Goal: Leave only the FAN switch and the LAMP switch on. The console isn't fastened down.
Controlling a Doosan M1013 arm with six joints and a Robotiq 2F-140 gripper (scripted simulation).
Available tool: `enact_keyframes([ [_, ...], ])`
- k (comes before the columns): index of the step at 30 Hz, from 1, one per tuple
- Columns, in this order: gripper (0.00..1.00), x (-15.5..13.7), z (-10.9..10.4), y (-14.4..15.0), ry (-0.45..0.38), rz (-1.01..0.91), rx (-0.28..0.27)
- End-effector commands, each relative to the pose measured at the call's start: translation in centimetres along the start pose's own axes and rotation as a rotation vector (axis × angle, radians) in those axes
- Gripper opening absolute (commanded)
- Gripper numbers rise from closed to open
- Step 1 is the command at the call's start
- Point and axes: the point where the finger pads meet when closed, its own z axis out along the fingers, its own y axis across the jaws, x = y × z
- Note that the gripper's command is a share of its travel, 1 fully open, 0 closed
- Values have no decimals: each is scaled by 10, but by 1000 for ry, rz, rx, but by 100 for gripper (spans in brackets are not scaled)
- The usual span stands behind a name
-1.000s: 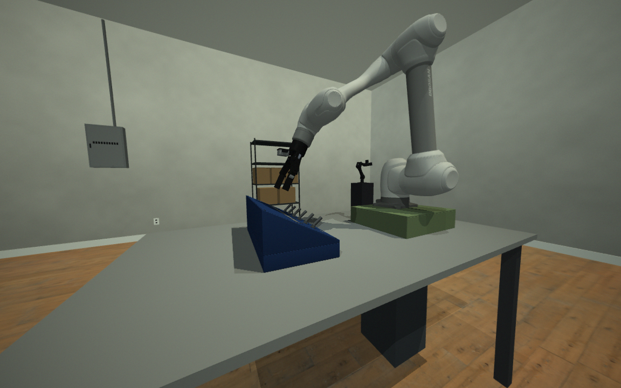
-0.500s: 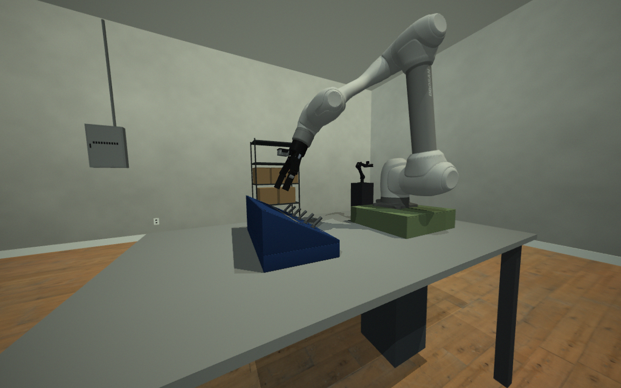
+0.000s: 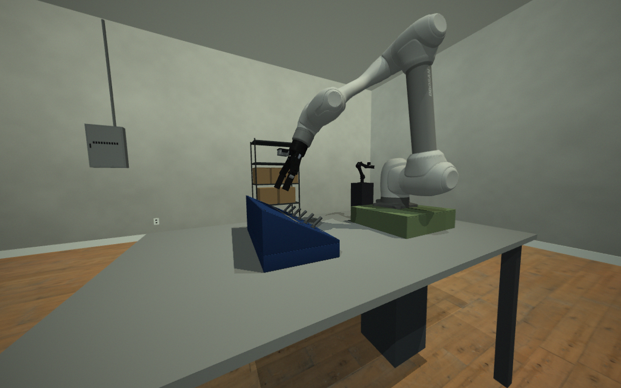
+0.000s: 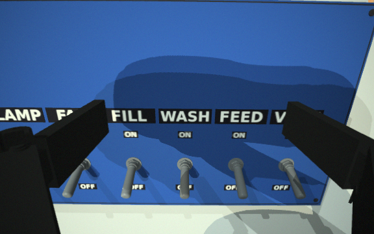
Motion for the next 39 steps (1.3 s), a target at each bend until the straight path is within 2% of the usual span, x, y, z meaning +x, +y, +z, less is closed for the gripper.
enact_keyframes([
  [1,100,1,-1,0,1,0,0],
  [19,100,1,-1,4,1,0,0],
  [39,100,1,-1,60,1,0,0],
])
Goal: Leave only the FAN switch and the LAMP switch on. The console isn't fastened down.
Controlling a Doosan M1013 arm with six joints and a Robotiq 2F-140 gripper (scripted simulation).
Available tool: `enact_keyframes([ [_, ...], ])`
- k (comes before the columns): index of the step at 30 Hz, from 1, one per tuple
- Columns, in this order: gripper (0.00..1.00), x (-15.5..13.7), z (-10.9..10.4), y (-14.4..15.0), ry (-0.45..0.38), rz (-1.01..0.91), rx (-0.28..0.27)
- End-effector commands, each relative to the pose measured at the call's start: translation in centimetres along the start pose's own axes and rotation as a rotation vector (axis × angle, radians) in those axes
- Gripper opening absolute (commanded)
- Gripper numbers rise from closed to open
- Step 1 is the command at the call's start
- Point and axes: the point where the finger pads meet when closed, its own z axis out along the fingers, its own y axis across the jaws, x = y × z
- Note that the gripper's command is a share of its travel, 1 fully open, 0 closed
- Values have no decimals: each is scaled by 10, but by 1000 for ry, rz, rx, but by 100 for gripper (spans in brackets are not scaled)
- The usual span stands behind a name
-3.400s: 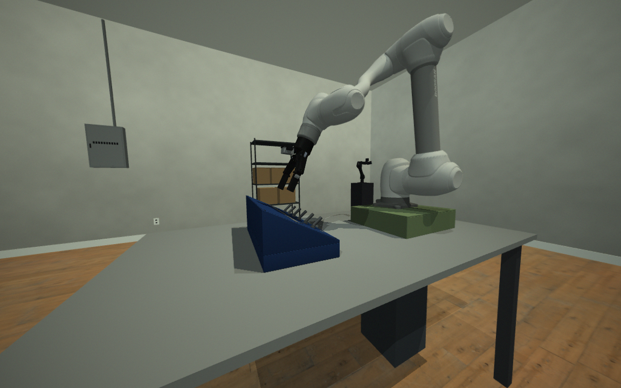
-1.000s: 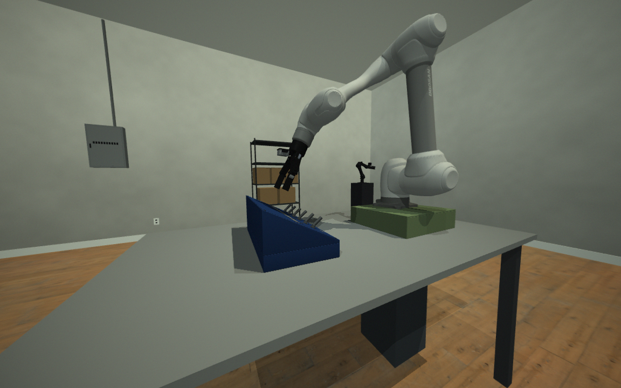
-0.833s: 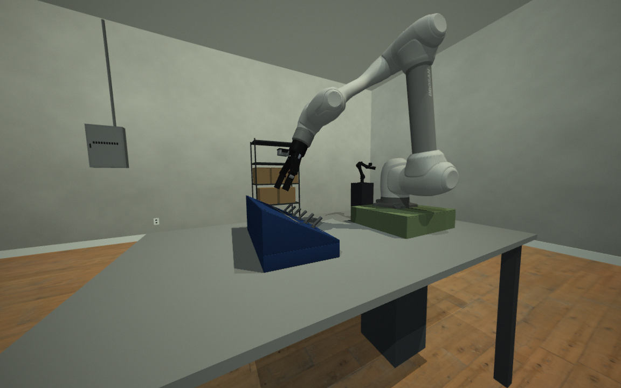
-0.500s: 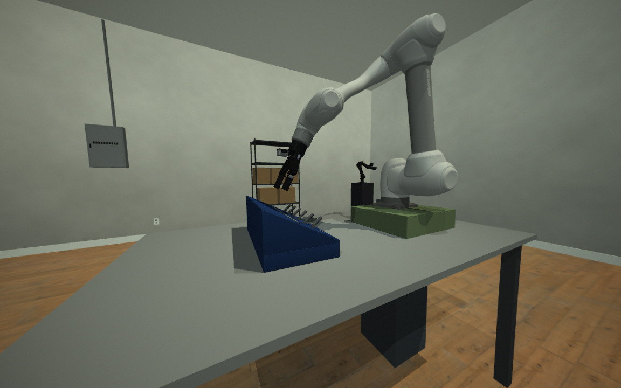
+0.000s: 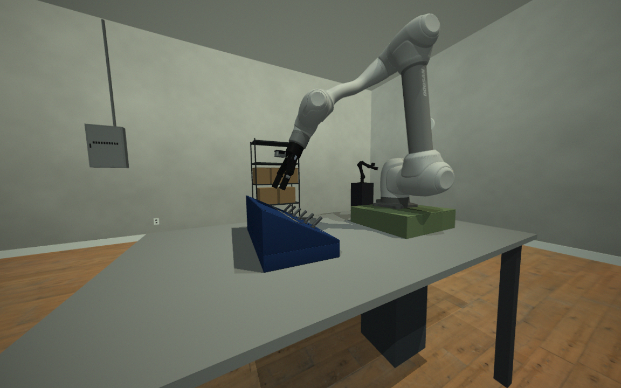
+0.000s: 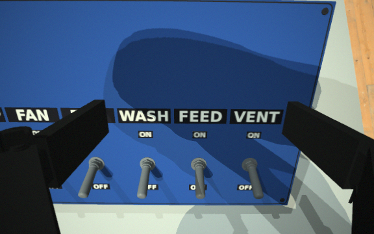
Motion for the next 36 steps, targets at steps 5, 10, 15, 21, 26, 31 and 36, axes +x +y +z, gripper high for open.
enact_keyframes([
  [5,100,1,0,17,2,0,1],
  [10,100,1,0,20,2,0,1],
  [15,100,1,0,20,2,0,1],
  [21,100,1,0,20,2,0,1],
  [26,100,1,0,20,2,0,1],
  [31,100,1,0,20,2,0,1],
  [36,100,1,0,20,2,0,1],
])
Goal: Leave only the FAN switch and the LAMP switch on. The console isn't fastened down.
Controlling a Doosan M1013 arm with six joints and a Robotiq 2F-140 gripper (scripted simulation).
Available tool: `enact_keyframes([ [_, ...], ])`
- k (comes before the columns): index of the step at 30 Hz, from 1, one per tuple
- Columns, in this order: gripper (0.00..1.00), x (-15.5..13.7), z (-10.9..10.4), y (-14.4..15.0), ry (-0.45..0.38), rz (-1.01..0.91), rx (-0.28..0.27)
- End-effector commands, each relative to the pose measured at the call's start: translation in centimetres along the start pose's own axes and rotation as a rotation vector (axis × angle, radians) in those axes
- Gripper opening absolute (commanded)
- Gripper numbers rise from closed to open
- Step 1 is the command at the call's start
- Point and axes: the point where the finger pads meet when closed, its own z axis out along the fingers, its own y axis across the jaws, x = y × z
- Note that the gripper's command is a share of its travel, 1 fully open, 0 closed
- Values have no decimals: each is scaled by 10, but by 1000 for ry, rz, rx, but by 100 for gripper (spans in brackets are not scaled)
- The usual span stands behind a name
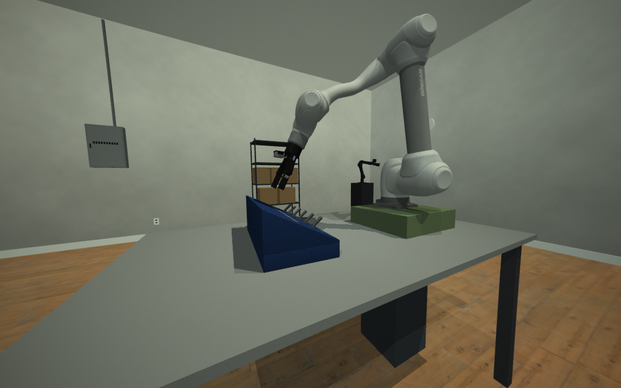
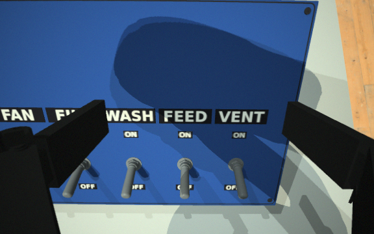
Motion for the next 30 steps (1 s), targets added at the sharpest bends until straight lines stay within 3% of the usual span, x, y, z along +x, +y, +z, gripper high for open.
enact_keyframes([
  [1,100,1,-1,0,1,0,0],
  [30,100,1,-1,5,1,0,0],
])
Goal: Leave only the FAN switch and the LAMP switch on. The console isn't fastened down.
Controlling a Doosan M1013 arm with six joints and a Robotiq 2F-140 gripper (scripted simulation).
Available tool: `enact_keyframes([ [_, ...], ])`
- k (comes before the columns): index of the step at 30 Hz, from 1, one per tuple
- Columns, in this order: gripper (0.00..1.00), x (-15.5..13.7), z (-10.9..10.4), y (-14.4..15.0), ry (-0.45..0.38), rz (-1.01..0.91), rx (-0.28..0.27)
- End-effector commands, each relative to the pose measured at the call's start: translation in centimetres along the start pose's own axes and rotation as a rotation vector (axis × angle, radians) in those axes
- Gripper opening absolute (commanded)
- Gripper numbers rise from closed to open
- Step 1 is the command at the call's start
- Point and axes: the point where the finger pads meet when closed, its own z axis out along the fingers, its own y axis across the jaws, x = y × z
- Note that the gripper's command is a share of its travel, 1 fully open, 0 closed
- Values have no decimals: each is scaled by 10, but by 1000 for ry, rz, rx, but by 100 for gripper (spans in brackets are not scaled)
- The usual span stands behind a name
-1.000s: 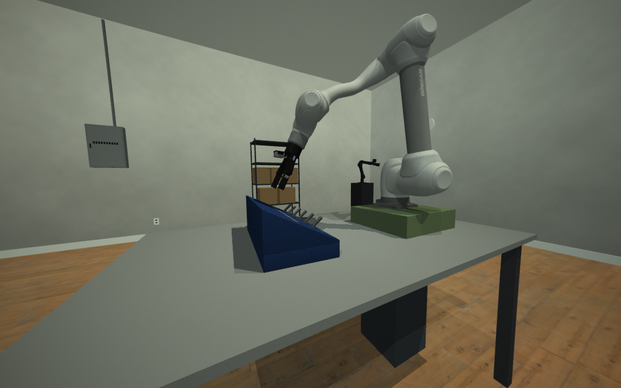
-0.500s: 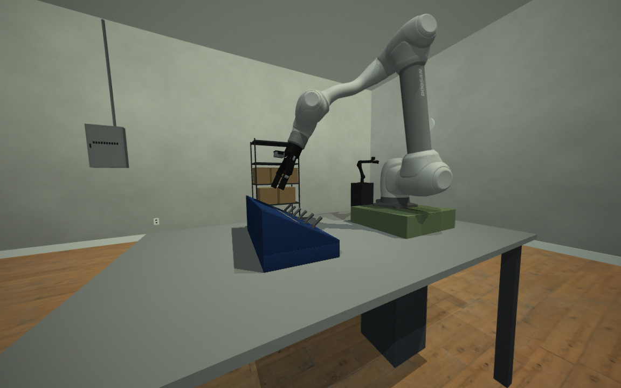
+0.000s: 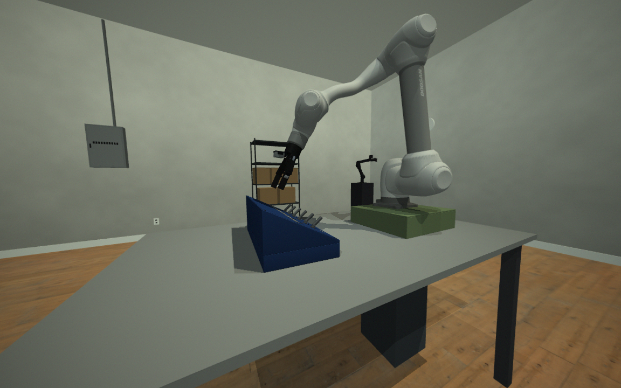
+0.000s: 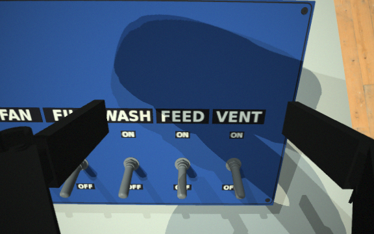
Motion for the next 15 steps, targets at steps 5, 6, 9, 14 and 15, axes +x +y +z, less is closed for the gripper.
enact_keyframes([
  [5,100,1,-1,14,2,0,0],
  [6,100,1,-1,18,2,0,0],
  [9,100,1,-1,28,2,0,0],
  [14,100,1,-1,47,2,0,0],
  [15,100,1,-1,47,2,0,0],
])
